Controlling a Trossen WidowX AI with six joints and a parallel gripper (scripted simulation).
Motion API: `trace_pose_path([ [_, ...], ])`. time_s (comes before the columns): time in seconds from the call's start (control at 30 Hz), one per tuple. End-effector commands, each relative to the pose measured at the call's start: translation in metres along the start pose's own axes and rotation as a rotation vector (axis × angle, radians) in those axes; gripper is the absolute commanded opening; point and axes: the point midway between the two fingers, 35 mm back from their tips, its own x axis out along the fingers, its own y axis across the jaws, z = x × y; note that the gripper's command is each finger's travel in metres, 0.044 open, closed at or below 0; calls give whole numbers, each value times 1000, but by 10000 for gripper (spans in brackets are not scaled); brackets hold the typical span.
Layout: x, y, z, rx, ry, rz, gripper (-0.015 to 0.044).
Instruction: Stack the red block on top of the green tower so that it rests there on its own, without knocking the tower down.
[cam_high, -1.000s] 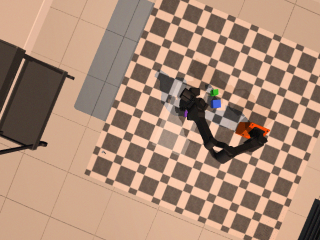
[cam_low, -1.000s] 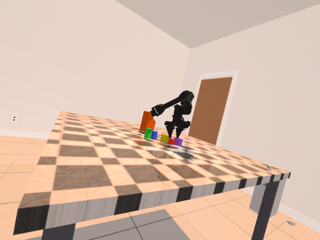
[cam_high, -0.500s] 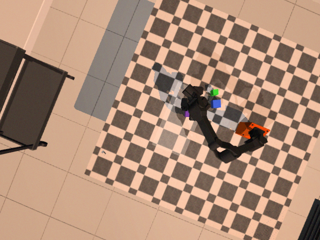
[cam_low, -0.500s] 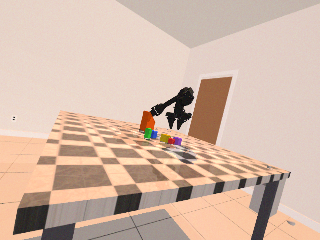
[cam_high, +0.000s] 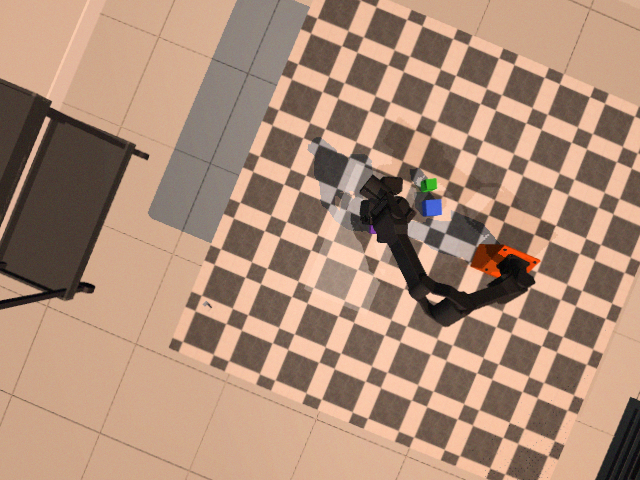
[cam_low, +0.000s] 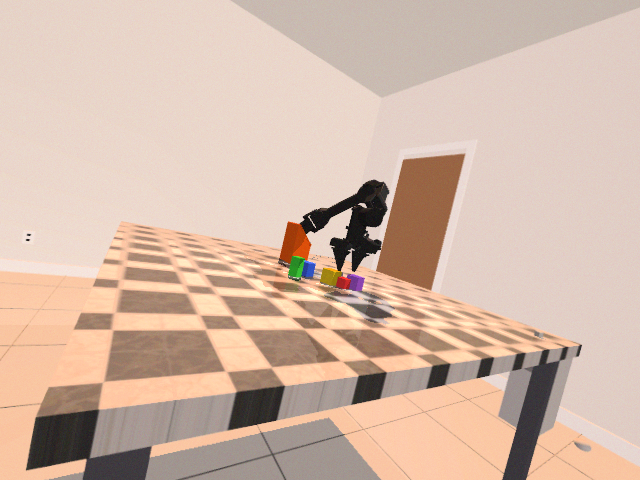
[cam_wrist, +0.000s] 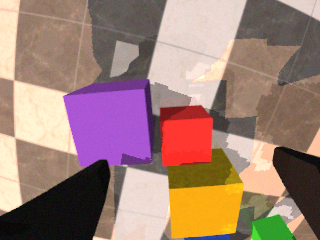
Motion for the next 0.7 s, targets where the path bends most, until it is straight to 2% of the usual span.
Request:
trace_pose_path([
  [0.0,8,0,-2,10,-1,8,440],
  [0.67,35,0,-1,10,-2,8,440],
])
